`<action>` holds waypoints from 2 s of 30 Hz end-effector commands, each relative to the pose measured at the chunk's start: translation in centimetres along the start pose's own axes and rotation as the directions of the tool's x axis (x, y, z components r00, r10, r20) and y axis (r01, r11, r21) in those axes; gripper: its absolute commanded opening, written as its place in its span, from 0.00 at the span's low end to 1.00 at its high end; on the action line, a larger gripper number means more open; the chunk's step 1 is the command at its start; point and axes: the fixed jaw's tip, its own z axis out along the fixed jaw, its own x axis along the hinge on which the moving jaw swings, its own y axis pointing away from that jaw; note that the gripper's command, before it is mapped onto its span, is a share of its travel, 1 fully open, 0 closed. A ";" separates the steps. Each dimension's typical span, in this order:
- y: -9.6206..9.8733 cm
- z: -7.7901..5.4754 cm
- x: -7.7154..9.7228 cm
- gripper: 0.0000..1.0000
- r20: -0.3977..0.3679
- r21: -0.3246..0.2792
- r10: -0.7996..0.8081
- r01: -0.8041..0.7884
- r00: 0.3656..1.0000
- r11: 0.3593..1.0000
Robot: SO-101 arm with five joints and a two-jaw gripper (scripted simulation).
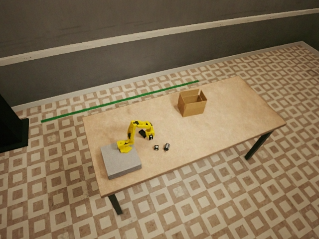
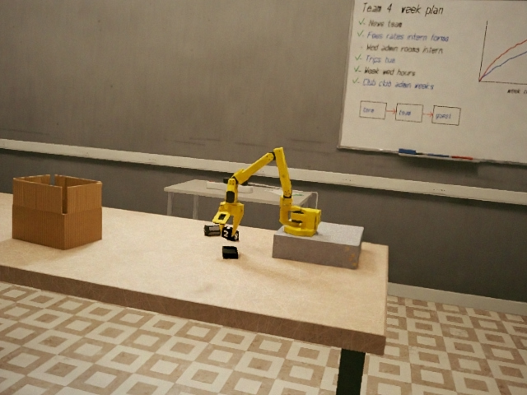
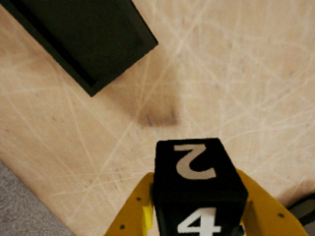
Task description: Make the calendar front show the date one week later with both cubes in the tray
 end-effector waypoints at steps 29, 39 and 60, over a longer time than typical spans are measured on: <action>0.3 1.5 0.2 0.00 -0.003 -0.014 -0.003 0.003 1.000 1.000; 0.3 1.9 0.2 0.00 -0.003 -0.014 -0.003 0.003 1.000 1.000; 0.3 2.7 0.2 0.00 -0.003 -0.014 -0.003 0.003 1.000 1.000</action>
